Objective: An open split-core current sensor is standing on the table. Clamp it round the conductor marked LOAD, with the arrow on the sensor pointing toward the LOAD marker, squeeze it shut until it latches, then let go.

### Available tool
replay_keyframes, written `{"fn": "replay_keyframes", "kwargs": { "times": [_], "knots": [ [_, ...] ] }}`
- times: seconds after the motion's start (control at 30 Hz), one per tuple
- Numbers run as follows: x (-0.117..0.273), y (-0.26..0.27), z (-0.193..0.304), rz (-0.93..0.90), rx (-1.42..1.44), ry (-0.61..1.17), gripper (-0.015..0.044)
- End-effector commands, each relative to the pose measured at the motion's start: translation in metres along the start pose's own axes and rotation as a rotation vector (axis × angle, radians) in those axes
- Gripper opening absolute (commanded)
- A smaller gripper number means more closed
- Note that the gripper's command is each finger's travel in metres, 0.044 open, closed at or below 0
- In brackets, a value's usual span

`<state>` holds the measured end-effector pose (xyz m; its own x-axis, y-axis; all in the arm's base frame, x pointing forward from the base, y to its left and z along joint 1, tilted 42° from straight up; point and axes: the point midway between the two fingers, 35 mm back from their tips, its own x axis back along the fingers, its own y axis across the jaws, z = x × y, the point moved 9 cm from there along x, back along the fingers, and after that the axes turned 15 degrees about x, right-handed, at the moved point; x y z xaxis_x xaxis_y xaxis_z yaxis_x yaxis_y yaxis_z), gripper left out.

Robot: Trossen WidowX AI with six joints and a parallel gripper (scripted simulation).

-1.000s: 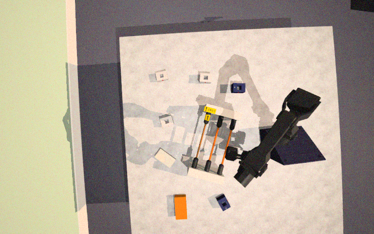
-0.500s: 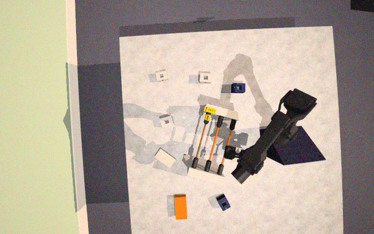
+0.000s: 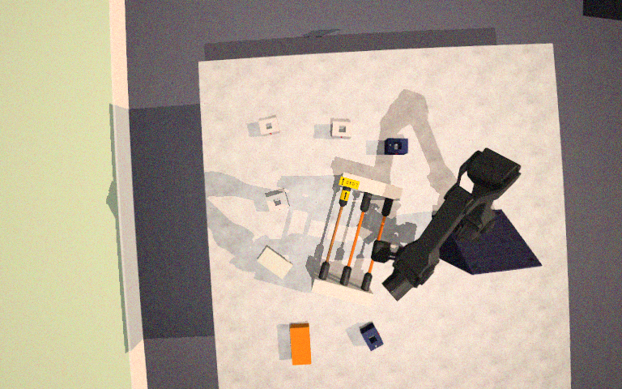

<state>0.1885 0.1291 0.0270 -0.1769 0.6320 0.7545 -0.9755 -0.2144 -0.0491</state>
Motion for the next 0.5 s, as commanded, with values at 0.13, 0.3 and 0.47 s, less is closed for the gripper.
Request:
{"fn": "replay_keyframes", "kwargs": {
  "times": [0.13, 0.3, 0.47],
  "knots": [
    [0.0007, -0.0002, 0.0001, 0.001, -0.001, -0.001, 0.0273],
    [0.0007, -0.0002, 0.0001, 0.001, -0.001, -0.001, 0.024],
    [0.0007, -0.0002, 0.0001, 0.001, -0.001, -0.001, 0.0207]
  ]
}}
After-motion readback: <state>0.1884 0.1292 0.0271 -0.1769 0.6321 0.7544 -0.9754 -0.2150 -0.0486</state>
